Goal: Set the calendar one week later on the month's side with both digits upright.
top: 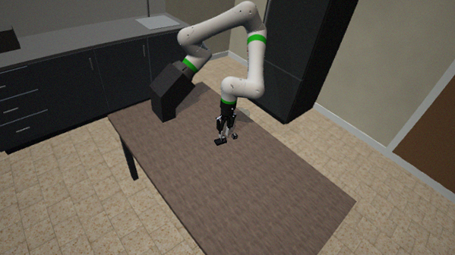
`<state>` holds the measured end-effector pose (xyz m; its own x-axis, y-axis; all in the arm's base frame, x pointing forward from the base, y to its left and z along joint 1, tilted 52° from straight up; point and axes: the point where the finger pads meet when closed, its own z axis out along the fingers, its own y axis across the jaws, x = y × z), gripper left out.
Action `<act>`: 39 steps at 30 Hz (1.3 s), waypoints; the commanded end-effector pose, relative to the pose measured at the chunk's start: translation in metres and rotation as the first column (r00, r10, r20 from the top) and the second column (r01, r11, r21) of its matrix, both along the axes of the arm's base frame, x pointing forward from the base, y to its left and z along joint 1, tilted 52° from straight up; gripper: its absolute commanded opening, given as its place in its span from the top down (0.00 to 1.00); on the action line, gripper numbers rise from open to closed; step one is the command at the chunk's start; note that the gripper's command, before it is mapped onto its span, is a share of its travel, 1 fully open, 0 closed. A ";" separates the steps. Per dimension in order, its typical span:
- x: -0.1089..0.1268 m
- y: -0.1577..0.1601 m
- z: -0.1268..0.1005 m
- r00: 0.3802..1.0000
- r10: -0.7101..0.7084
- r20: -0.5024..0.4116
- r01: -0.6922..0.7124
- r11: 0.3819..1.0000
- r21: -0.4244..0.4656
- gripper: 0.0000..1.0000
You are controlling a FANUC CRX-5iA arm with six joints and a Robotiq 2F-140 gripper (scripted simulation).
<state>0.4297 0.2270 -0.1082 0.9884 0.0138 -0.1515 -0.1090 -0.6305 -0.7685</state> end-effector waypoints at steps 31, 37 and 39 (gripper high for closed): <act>-0.001 0.008 -0.007 1.000 0.000 0.000 0.000 1.000 0.000 0.72; -0.002 0.013 -0.011 1.000 0.000 0.000 0.000 1.000 0.000 0.72; -0.002 0.016 -0.013 1.000 0.000 0.000 0.000 1.000 0.000 0.72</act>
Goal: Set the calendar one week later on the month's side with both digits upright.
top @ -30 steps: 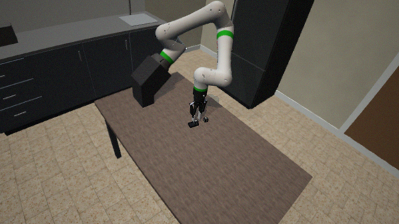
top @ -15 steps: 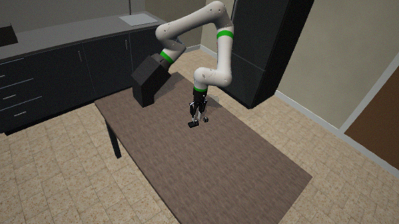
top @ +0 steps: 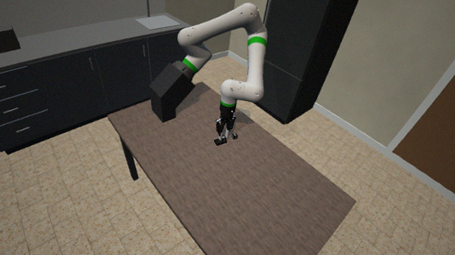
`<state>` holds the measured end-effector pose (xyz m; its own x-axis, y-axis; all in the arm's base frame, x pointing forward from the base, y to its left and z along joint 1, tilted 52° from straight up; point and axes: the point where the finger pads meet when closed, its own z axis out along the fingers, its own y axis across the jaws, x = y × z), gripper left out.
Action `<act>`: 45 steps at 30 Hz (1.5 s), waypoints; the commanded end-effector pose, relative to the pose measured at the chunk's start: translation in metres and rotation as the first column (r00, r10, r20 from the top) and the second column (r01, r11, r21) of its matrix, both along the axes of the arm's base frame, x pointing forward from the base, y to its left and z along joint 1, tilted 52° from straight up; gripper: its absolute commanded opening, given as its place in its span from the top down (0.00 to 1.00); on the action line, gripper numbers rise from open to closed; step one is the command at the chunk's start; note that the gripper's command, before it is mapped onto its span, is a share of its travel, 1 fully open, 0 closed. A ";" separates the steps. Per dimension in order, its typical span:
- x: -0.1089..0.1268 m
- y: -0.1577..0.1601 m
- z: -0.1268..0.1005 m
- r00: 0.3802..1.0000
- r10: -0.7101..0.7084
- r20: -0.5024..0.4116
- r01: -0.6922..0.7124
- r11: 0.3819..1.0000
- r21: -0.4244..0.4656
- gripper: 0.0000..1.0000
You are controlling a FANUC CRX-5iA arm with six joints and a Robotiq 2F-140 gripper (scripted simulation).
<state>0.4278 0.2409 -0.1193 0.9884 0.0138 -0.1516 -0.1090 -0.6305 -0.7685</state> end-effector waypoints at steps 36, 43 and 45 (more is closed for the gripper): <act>-0.001 0.008 -0.006 1.000 0.000 0.000 0.000 1.000 0.000 0.72; -0.001 0.008 -0.006 1.000 0.000 0.000 0.000 1.000 0.000 0.72; -0.001 0.008 -0.006 1.000 0.000 0.000 0.000 1.000 0.000 0.72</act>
<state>0.4267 0.2490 -0.1258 0.9884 0.0138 -0.1515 -0.1090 -0.6305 -0.7685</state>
